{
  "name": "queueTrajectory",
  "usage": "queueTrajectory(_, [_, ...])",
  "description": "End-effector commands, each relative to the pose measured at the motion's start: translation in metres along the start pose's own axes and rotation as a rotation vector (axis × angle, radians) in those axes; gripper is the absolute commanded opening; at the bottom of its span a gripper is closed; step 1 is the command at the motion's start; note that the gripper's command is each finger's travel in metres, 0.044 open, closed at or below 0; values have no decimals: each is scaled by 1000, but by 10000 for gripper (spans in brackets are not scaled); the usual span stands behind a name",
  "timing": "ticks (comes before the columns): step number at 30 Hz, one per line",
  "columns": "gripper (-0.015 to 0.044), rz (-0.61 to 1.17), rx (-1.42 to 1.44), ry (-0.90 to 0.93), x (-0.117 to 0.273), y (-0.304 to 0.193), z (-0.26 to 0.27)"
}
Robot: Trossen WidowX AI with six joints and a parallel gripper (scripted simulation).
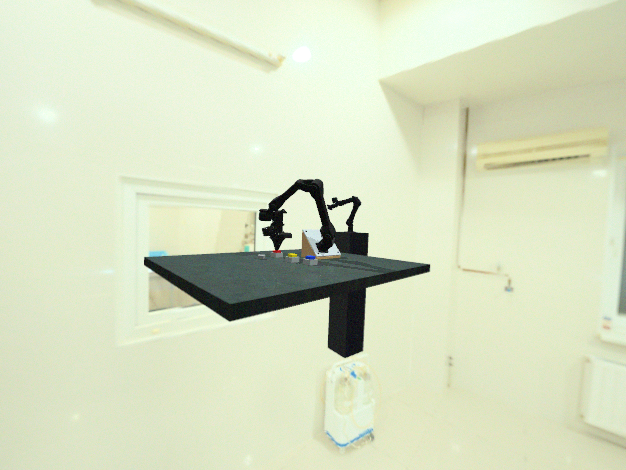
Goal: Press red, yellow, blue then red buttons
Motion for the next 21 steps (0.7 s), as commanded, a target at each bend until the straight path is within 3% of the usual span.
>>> queueTrajectory(1, [20, 1, -5, 6, -4, -1, 1])
queueTrajectory(21, [20, 2, -2, 3, 7, 0, 0])
Point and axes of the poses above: the point midway between the two fingers, 35 mm back from their tips, its own x axis back along the fingers, its own z axis across the jaws, y = z × x, the point moved 3 cm from there along x, back along the fingers, and after that the axes turned 10 degrees about -x, right-handed, at the moved point
